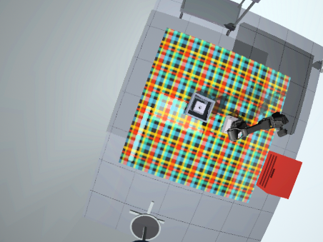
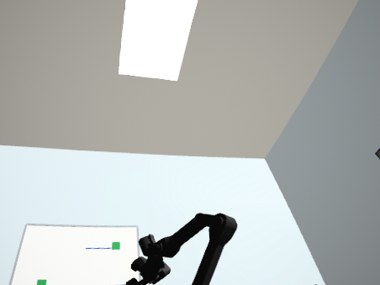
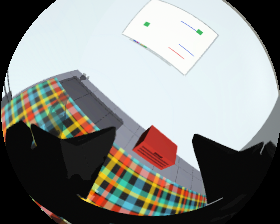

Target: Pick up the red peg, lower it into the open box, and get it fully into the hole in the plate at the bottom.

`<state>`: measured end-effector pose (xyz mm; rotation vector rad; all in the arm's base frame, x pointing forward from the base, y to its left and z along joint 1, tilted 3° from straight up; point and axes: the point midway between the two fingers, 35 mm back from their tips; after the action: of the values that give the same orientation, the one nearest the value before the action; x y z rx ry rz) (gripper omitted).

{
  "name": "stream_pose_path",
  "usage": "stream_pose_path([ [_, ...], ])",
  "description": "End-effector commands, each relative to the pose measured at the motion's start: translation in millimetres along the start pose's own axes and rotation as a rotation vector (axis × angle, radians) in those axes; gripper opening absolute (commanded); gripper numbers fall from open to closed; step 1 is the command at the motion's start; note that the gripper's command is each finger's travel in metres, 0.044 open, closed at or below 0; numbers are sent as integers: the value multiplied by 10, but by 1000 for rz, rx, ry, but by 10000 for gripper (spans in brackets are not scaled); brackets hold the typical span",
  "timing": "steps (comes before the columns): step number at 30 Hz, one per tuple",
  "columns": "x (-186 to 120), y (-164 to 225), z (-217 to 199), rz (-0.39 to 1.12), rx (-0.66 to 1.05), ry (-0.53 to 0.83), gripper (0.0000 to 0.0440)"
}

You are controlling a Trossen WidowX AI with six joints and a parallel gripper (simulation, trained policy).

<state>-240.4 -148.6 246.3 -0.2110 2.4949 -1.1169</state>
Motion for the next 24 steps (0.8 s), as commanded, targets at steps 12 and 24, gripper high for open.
stream_pose_path([
  [12, -319, -184, 949, -21, -67, -321, 440],
  [24, -1008, -183, 1792, -7, -166, -624, 440],
])
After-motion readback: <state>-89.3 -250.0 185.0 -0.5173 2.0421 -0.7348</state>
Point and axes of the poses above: the point midway between the two fingers, 35 mm back from their tips, its own x axis out along the fingers, its own z axis across the jaws, y = z × x, and after that the axes turned 10 degrees about -x, right-handed
